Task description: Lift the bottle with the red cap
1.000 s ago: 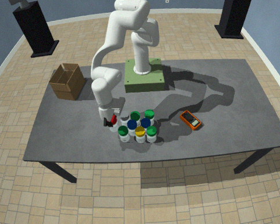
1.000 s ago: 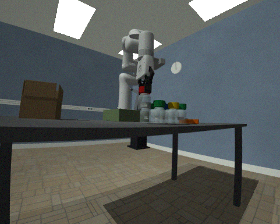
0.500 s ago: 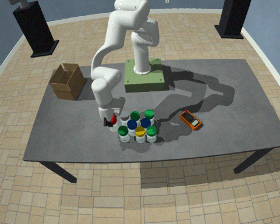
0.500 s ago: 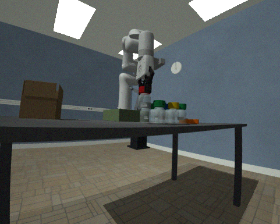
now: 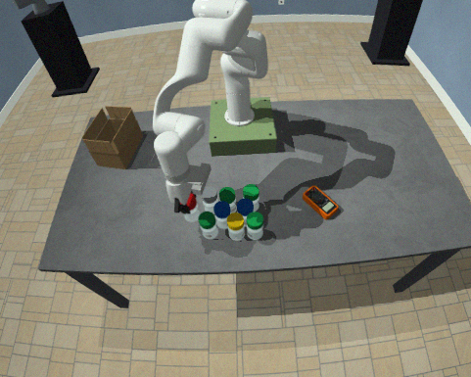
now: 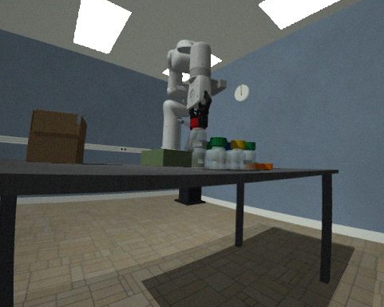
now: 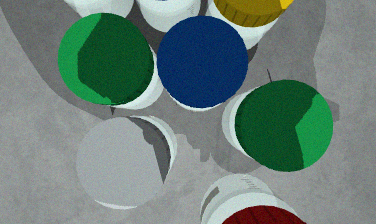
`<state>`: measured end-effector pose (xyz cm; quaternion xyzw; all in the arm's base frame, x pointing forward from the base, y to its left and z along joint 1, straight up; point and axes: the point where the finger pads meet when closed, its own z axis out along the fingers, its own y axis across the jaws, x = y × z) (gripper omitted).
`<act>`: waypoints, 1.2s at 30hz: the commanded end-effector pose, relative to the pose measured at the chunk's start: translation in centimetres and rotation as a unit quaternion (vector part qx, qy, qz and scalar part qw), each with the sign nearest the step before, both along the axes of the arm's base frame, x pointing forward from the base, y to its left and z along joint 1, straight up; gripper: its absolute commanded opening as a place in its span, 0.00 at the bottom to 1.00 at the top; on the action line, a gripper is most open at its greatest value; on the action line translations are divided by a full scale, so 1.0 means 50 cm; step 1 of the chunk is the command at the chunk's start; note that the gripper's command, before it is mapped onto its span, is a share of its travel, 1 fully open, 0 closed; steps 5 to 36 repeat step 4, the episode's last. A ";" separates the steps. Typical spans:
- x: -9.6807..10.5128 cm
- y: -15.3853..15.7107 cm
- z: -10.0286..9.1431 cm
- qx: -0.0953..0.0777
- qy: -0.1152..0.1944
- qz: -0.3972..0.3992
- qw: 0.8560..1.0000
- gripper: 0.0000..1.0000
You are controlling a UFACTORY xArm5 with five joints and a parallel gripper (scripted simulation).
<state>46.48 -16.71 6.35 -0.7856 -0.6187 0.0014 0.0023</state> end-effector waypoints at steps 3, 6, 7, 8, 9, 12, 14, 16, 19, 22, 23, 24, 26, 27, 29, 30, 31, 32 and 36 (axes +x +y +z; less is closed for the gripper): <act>0.002 -0.001 0.003 -0.001 -0.002 0.000 1.000 0.00; 0.002 -0.001 0.003 -0.001 -0.002 0.000 1.000 0.00; 0.002 -0.001 0.003 -0.001 -0.002 0.000 1.000 0.00; 0.002 -0.001 0.003 -0.001 -0.002 0.000 1.000 0.00; 0.002 -0.001 0.003 -0.001 -0.002 0.000 1.000 0.00; 0.002 -0.001 0.003 -0.001 -0.002 0.000 1.000 0.00; 0.002 -0.001 0.003 -0.001 -0.002 0.000 1.000 0.00; 0.002 -0.001 0.003 -0.001 -0.002 0.000 1.000 0.00; 0.002 -0.001 0.003 -0.001 -0.002 0.000 1.000 0.00; 0.002 -0.001 0.003 -0.001 -0.002 0.000 1.000 0.00; 0.002 -0.001 0.003 -0.001 -0.002 0.000 1.000 0.00; 0.002 -0.001 0.003 -0.001 -0.002 0.000 1.000 0.00; 0.002 -0.001 0.003 -0.001 -0.002 0.000 1.000 0.00; 0.002 -0.001 0.003 -0.001 -0.002 0.000 1.000 0.00; 0.002 -0.001 0.003 -0.001 -0.002 0.000 1.000 0.00; 0.002 -0.001 0.003 -0.001 -0.002 0.000 1.000 0.00; 0.002 -0.001 0.003 -0.001 -0.002 0.000 1.000 0.00; 0.002 -0.001 0.003 -0.001 -0.002 0.000 1.000 0.00; 0.002 -0.001 0.003 -0.001 -0.002 0.000 1.000 0.00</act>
